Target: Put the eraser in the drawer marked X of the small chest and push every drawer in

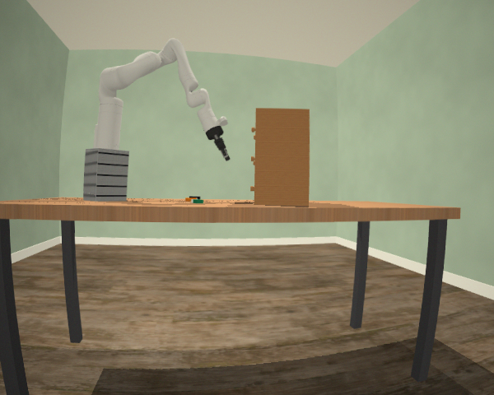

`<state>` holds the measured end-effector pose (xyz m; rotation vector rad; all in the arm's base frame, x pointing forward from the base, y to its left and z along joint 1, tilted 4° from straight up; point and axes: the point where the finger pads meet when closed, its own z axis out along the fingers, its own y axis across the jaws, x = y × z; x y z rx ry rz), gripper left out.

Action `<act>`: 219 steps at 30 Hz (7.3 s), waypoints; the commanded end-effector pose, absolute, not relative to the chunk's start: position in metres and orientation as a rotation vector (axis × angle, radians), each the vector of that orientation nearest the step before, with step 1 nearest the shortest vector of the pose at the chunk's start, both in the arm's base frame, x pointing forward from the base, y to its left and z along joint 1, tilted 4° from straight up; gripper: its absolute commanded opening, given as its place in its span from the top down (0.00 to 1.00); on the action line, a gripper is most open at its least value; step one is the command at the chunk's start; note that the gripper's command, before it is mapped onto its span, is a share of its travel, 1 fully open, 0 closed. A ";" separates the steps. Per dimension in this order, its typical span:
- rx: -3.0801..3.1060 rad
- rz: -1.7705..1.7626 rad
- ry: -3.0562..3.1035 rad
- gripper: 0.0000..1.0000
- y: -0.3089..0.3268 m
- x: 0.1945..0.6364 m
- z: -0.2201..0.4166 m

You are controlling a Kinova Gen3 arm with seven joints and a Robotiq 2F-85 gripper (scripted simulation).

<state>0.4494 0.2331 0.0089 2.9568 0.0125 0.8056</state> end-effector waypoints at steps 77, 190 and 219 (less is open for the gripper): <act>3.097 0.102 -0.074 0.00 0.234 0.427 0.057; 3.097 0.104 -0.073 0.00 0.081 0.414 0.172; 3.091 0.198 -0.071 0.00 0.080 0.418 0.167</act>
